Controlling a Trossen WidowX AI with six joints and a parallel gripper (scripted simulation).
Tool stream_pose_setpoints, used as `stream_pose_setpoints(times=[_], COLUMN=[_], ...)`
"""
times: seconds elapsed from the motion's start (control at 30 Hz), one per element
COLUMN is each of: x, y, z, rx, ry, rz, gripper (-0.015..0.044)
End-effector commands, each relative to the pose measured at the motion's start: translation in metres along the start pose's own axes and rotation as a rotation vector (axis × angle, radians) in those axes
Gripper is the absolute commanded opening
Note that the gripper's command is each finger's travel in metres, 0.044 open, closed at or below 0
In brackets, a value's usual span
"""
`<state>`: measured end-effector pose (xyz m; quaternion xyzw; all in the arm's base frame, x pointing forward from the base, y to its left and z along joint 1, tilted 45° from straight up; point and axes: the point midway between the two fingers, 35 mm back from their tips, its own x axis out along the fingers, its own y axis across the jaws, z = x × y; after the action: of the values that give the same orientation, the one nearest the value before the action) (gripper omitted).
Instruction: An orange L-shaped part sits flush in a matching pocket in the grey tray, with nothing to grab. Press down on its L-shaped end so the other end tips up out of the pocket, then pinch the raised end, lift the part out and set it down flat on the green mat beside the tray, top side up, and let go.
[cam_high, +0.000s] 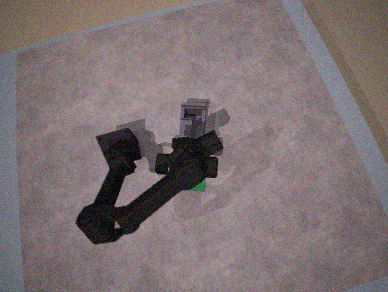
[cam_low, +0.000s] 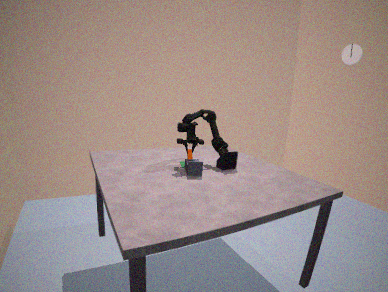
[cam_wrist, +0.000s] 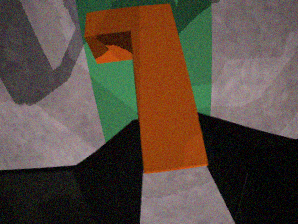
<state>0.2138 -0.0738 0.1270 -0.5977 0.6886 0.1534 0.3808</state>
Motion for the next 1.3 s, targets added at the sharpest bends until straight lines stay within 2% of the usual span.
stream_pose_setpoints(times=[0.0,0.3,0.63,0.8,0.93,1.27], x=[0.006,0.007,0.005,-0.035,-0.079,-0.077], y=[0.000,0.001,0.000,-0.002,0.003,0.001], z=[-0.001,0.000,0.000,0.002,-0.001,0.000], rx=[-0.005,-0.001,0.000,0.015,0.031,0.022], ry=[0.005,0.002,0.000,-0.031,-0.060,-0.059], rz=[-0.003,0.000,-0.002,-0.033,-0.065,-0.073], gripper=[0.0000,0.0000,0.0263,0.0394,0.0400,0.0400])
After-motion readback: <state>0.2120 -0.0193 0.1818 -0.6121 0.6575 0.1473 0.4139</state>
